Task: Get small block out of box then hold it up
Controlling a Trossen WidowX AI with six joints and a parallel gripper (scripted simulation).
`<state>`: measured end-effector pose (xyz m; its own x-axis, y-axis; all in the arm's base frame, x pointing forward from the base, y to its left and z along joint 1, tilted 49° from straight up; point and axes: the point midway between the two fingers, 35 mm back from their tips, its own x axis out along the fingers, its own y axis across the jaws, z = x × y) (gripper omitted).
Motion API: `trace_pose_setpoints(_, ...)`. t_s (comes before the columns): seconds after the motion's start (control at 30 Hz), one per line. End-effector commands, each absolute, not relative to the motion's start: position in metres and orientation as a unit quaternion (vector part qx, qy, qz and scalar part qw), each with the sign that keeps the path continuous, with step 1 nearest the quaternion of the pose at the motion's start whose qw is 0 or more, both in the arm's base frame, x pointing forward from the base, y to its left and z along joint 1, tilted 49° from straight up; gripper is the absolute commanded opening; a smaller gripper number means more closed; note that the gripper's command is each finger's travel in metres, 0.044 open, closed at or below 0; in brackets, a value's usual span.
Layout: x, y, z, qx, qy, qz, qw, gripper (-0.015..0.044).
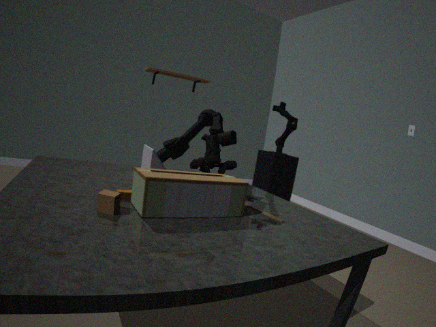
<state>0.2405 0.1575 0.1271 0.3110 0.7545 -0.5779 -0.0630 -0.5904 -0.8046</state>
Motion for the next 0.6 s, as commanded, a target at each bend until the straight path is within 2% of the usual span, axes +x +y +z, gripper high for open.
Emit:
trace_pose_setpoints(0.0,0.240,0.154,0.127,-0.680,-0.202,0.556,0.434,0.0000)
trace_pose_setpoints(0.57,0.237,0.137,0.123,-0.477,0.014,0.605,0.637,0.0000)
